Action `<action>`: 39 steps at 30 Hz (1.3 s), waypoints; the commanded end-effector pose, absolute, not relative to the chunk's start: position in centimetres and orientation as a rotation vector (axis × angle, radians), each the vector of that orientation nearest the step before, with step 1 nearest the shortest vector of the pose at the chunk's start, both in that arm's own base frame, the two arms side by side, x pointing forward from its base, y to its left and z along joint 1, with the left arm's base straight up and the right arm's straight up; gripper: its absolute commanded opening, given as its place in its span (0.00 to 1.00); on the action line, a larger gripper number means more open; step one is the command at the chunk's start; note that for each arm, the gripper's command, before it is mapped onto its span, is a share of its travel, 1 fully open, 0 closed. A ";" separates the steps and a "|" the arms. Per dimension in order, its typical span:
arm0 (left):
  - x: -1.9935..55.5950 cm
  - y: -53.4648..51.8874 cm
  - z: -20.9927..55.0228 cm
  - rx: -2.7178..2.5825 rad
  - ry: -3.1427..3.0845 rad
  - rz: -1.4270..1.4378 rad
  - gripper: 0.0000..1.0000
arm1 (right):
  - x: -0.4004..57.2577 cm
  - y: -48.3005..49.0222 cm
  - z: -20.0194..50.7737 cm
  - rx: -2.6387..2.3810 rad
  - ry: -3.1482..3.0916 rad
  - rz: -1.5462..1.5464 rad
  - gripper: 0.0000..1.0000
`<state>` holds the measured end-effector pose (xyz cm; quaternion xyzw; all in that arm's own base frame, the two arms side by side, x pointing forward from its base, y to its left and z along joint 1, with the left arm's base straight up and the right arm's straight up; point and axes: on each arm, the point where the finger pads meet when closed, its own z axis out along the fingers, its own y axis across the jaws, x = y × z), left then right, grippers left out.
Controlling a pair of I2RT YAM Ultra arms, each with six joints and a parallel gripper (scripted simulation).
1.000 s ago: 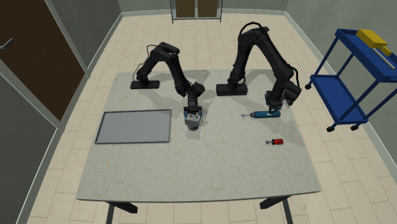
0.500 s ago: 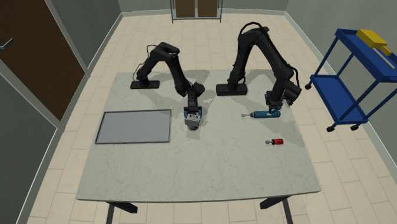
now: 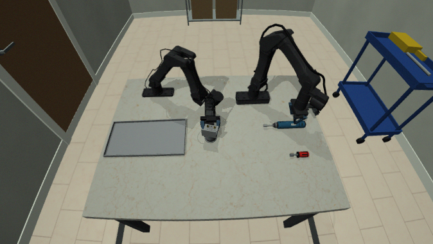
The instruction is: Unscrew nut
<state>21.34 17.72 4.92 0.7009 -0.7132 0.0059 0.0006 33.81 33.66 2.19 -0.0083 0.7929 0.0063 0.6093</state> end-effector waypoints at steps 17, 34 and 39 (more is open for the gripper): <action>21.4 17.9 5.3 2.216 -2.244 0.001 0.65 | 34.5 34.4 3.6 0.013 1.809 0.046 0.59; 21.4 17.9 5.3 2.216 -2.244 0.001 0.65 | 34.5 34.4 3.6 0.013 1.809 0.046 0.59; 21.0 17.6 3.5 2.203 -2.220 -0.016 0.65 | 34.5 34.4 3.6 0.013 1.809 0.046 0.59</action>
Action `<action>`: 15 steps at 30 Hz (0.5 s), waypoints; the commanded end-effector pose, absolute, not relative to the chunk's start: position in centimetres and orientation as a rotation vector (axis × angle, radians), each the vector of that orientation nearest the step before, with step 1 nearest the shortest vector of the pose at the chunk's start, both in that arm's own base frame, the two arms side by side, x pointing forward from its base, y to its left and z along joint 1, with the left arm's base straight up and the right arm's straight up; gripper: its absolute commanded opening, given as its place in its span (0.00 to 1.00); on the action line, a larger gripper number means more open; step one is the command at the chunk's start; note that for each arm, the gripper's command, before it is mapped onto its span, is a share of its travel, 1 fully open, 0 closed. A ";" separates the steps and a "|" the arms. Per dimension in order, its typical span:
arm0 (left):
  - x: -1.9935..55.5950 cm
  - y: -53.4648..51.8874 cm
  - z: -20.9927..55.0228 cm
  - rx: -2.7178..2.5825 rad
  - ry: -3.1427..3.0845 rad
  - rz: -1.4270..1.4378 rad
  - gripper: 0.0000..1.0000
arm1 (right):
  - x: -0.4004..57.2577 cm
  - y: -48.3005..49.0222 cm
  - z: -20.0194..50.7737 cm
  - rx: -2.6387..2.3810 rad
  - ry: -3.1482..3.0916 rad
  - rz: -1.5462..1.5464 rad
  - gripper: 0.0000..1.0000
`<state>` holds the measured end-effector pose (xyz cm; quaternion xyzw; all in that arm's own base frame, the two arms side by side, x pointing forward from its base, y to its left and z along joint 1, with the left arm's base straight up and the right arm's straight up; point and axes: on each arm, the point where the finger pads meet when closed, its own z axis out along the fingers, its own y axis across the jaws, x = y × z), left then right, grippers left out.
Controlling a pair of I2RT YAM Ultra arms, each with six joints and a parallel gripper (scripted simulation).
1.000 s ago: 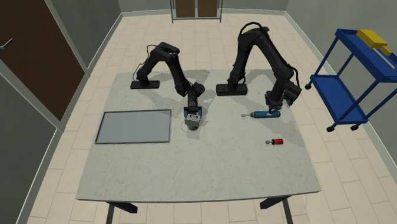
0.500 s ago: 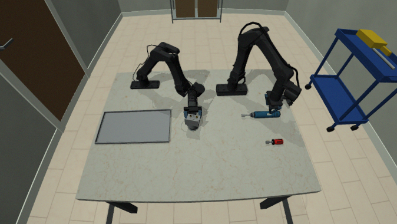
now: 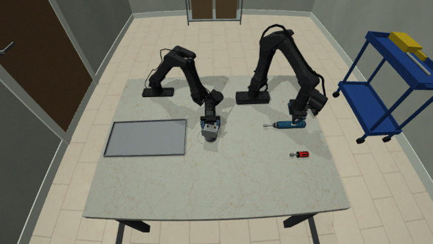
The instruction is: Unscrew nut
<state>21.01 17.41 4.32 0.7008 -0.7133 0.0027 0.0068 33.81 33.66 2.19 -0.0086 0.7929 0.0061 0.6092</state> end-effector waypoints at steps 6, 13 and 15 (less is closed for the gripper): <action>21.1 17.7 2.8 2.210 -2.226 -0.015 0.65 | 34.5 34.4 3.6 0.013 1.809 0.046 0.59; 21.1 17.7 2.4 2.210 -2.227 -0.014 0.65 | 34.5 34.4 3.6 0.013 1.809 0.046 0.59; 20.9 17.6 1.9 2.203 -2.220 -0.016 0.65 | 34.5 34.4 3.6 0.013 1.809 0.046 0.59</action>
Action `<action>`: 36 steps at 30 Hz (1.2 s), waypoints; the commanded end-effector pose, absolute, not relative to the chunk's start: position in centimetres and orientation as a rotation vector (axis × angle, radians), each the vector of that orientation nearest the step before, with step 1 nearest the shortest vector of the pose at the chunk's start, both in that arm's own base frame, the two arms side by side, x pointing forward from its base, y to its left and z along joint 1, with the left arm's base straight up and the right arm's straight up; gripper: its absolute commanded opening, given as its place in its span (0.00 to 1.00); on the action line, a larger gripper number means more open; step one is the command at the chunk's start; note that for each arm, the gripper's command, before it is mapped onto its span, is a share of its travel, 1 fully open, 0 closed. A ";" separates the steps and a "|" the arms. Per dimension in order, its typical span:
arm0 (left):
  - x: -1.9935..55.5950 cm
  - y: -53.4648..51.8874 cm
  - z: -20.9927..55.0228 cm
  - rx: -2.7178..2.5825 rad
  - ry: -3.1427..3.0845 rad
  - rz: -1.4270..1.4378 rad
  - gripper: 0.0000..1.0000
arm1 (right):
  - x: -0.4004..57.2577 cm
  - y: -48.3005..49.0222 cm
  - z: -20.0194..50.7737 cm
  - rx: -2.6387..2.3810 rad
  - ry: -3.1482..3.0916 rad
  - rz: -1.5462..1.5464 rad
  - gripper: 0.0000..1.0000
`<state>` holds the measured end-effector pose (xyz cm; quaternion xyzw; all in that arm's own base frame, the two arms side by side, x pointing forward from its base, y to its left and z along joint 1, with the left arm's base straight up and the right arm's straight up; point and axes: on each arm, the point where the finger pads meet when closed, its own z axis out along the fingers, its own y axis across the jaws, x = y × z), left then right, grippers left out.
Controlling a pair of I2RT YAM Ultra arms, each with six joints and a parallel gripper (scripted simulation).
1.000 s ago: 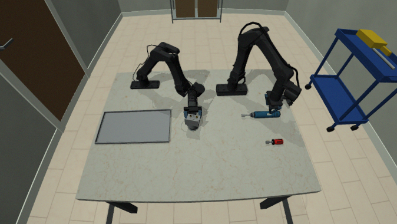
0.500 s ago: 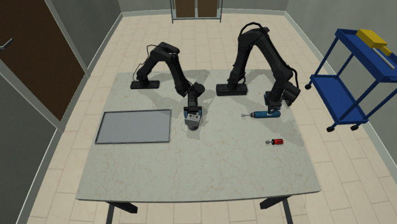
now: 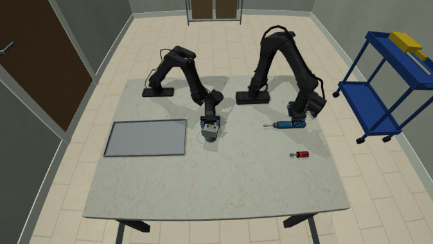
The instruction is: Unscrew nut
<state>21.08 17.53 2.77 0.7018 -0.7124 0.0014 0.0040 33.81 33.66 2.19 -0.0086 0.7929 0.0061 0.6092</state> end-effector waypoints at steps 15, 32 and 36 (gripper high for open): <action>21.1 17.8 0.5 2.211 -2.228 -0.014 0.65 | 34.5 34.4 3.6 0.013 1.809 0.046 0.59; 22.2 18.7 -0.1 2.249 -2.265 -0.007 0.65 | 34.5 34.4 3.6 0.013 1.809 0.046 0.59; 22.3 18.8 0.1 2.256 -2.270 -0.007 0.65 | 34.5 34.4 3.6 0.013 1.809 0.046 0.59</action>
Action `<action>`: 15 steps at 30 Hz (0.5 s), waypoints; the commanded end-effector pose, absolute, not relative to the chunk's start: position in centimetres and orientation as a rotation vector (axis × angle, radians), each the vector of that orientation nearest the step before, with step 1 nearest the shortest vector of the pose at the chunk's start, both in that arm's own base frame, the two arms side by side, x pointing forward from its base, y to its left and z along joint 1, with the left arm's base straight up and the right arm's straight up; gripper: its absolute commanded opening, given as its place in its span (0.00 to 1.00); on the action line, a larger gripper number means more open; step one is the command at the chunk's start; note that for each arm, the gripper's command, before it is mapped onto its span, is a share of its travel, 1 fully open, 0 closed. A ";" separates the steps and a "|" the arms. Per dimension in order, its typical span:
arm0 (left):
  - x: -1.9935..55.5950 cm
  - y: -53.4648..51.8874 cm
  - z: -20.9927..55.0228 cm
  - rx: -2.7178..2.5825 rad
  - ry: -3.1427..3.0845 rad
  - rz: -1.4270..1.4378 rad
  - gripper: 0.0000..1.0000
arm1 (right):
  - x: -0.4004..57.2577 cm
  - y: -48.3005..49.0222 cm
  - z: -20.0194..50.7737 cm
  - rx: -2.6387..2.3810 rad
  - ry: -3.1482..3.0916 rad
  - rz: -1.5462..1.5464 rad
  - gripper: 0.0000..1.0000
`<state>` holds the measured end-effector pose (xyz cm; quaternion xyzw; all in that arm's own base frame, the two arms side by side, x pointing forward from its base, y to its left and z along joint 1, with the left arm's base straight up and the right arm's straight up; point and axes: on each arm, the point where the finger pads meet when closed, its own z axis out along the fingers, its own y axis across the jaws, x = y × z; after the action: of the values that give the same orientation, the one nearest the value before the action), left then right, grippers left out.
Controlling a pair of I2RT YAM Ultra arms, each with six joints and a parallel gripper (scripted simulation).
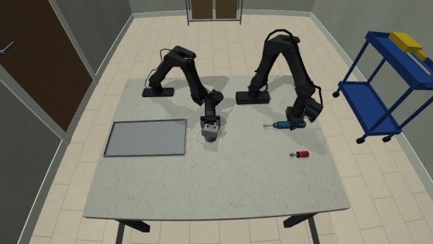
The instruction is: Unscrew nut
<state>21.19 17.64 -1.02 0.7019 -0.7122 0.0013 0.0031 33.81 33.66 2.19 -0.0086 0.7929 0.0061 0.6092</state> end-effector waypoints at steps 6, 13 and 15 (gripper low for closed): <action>22.5 18.9 0.2 2.262 -2.276 -0.007 0.65 | 34.5 34.4 3.6 0.013 1.809 0.046 0.59; 22.4 18.9 0.2 2.259 -2.273 -0.007 0.55 | 34.5 34.4 3.6 0.013 1.809 0.046 0.59; 22.4 18.9 0.2 2.258 -2.274 -0.007 0.55 | 34.5 34.4 3.6 0.013 1.809 0.046 0.59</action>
<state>21.30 17.74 -1.03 0.7023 -0.7119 0.0012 0.0002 33.81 33.66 2.19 -0.0086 0.7929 0.0061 0.6092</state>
